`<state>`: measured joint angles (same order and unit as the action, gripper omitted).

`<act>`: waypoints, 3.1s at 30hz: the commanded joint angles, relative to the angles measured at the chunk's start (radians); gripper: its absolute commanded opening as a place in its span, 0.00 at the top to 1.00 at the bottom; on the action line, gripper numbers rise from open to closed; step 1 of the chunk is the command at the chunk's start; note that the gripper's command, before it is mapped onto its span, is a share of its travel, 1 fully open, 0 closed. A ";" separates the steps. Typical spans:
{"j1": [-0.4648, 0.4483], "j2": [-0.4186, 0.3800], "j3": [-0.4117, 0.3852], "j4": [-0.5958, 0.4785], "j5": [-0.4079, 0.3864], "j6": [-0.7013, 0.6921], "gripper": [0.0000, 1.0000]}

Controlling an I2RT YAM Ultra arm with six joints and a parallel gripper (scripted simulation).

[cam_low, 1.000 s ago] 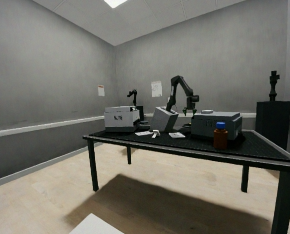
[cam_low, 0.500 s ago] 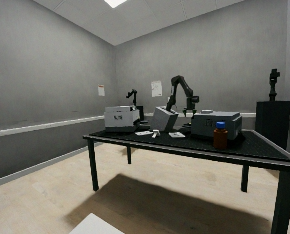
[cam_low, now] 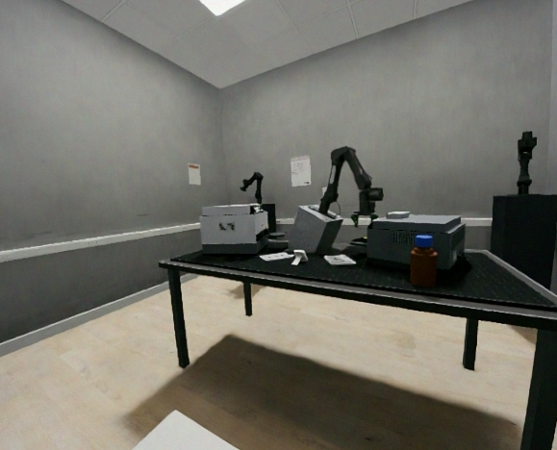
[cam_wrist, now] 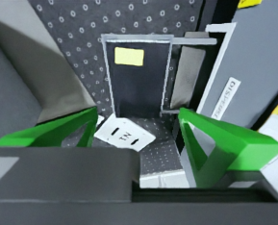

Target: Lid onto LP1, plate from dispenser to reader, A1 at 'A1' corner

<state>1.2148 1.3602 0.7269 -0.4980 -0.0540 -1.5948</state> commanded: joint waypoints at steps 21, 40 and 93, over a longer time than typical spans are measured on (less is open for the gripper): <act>0.017 0.114 -0.053 0.145 0.003 0.016 0.00; 0.021 0.204 -0.067 0.249 0.005 0.020 0.00; 0.025 0.292 -0.059 0.335 0.006 0.023 0.00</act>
<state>1.2274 1.6466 0.6781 -0.1616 -0.0486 -1.5803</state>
